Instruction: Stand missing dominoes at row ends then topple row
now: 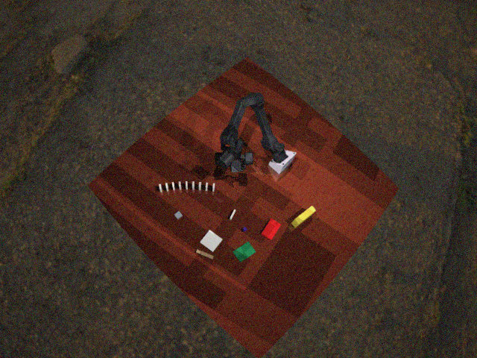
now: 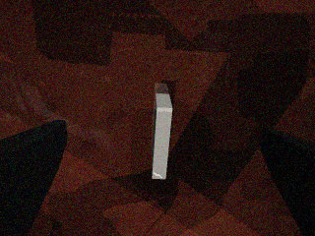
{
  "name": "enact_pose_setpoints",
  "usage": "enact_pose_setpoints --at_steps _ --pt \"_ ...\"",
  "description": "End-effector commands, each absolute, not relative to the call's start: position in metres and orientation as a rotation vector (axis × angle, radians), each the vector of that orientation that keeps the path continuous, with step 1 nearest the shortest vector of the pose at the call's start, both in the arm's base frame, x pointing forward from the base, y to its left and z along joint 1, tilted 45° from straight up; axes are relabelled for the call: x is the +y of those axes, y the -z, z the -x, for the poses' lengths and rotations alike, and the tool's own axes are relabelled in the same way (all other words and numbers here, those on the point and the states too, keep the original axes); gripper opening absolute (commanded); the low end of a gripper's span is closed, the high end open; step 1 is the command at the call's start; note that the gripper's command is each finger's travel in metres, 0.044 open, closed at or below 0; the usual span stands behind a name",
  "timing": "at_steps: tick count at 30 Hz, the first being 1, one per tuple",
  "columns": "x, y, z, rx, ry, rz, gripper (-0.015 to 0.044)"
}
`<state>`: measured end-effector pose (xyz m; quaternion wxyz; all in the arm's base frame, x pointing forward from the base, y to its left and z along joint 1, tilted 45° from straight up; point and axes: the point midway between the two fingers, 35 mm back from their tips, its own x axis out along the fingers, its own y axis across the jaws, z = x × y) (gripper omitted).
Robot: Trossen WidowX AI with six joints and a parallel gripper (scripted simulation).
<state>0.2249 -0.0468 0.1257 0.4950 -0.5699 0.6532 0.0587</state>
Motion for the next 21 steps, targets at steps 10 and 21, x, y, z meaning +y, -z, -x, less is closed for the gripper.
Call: enact_pose_setpoints --at_steps 10,21 --pt "-0.08 -0.1 -0.228 1.581 -0.132 1.39 0.044" --pt "-0.088 -0.092 -0.23 1.581 -0.132 1.39 0.044"
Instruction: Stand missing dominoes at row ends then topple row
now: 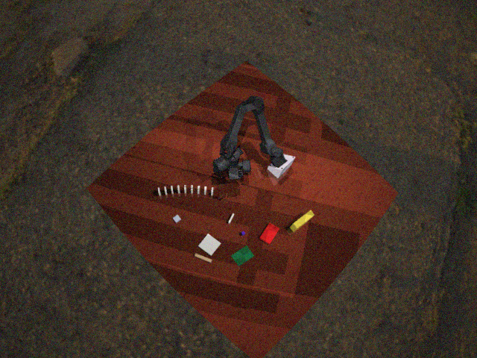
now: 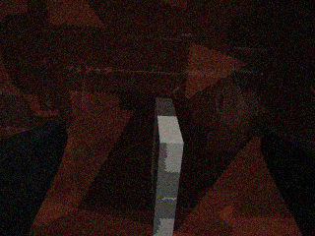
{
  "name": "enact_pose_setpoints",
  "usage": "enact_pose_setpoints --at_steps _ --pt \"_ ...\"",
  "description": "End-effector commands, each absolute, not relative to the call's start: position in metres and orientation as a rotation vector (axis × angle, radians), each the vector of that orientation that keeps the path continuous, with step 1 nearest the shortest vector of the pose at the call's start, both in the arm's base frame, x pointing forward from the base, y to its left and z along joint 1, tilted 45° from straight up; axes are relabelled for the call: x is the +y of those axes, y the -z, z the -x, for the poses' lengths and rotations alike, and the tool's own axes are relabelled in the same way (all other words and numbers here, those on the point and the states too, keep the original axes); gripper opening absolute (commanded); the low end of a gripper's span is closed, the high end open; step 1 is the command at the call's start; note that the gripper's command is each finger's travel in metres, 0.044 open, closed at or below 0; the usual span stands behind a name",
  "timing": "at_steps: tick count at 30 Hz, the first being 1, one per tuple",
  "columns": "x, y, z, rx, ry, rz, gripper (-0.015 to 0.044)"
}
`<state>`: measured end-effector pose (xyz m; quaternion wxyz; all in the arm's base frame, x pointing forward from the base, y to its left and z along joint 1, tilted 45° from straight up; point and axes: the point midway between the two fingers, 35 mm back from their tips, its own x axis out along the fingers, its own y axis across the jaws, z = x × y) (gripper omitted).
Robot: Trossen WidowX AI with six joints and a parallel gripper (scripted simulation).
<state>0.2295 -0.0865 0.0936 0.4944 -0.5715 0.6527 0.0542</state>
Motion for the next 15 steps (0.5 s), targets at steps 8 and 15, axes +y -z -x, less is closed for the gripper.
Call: enact_pose_setpoints --at_steps 8,15 --pt "-0.0879 -0.0923 -0.2296 1.581 -0.132 1.39 0.0256" --pt "-0.0879 -0.0923 -0.2296 1.581 -0.132 1.39 0.0072"
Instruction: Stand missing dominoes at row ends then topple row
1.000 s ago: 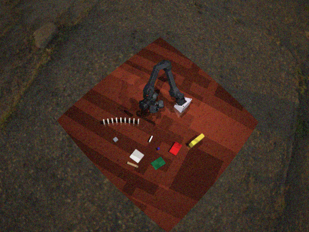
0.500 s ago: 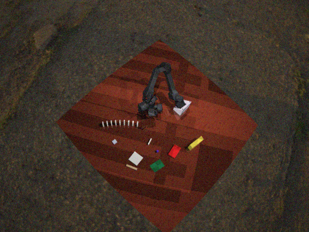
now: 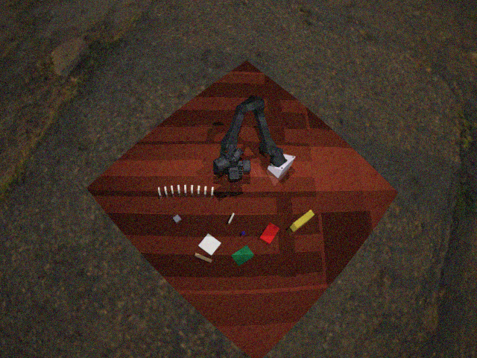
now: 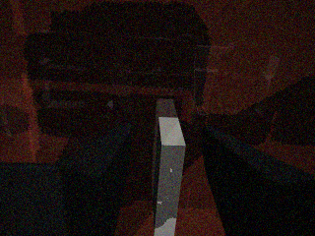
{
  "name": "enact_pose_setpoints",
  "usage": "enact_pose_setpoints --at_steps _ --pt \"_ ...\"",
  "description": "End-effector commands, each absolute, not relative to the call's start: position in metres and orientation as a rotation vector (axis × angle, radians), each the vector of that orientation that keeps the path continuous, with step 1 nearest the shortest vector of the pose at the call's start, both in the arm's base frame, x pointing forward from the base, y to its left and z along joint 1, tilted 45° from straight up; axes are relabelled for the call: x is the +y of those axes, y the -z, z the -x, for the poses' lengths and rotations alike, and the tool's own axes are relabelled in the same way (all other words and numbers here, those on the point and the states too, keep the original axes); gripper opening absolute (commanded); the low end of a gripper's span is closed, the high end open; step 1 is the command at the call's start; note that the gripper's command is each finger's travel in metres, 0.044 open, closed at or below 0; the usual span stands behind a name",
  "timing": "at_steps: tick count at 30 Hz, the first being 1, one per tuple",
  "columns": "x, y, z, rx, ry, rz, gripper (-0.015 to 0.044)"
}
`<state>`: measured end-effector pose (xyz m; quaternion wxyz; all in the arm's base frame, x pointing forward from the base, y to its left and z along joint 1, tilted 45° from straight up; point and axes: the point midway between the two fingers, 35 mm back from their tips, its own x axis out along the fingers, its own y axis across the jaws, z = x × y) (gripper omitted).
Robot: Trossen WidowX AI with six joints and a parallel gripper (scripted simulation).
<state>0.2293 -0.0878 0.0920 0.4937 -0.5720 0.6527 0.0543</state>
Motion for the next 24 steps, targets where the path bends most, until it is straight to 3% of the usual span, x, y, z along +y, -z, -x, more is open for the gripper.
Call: enact_pose_setpoints --at_steps 1,2,11,24 --pt "-0.088 -0.092 -0.23 1.581 -0.132 1.39 0.0046" --pt "-0.088 -0.092 -0.23 1.581 -0.132 1.39 0.0025" --pt "-0.087 -0.093 -0.229 1.581 -0.132 1.39 0.0025" --pt "-0.004 -0.17 -0.221 1.582 -0.138 1.387 0.0025"
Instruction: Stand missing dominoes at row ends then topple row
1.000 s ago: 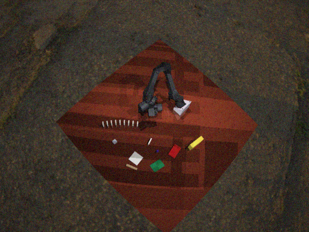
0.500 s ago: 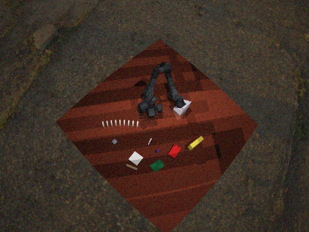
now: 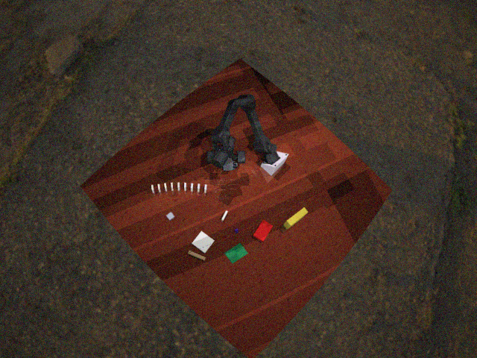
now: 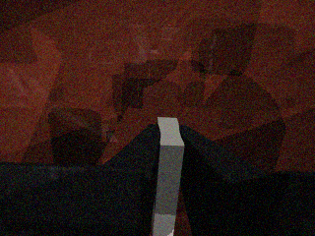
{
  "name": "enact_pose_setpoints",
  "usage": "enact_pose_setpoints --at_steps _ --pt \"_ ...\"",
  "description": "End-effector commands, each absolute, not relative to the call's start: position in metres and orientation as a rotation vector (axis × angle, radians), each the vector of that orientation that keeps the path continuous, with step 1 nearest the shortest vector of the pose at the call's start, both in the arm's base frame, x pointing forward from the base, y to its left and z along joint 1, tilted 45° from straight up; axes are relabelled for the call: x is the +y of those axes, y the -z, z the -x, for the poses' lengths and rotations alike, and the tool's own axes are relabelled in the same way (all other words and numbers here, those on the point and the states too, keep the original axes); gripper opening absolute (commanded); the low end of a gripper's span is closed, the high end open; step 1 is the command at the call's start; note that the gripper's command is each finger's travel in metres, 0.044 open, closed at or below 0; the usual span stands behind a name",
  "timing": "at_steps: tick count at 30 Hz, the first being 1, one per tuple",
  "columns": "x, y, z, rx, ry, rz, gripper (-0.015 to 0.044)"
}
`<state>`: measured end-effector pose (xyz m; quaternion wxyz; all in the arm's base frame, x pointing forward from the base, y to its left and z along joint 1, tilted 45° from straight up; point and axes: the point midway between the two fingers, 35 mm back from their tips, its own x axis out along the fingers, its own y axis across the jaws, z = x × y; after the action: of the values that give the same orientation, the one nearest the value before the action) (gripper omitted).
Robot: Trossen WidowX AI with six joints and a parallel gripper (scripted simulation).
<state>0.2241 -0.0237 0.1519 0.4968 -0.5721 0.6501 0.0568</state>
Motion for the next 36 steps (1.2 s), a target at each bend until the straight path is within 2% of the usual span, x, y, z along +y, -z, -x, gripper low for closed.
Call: enact_pose_setpoints --at_steps 1,5,12,24,36 --pt "-0.004 -0.17 -0.221 1.582 -0.138 1.387 0.0025" --pt "-0.005 -0.171 -0.221 1.58 -0.122 1.371 0.0025" --pt "-0.044 -0.208 -0.215 1.451 0.338 0.892 0.0025" --pt "-0.044 -0.206 -0.213 1.461 0.326 0.882 0.0025" --pt "-0.052 -0.175 -0.195 1.575 0.111 0.703 0.0025"
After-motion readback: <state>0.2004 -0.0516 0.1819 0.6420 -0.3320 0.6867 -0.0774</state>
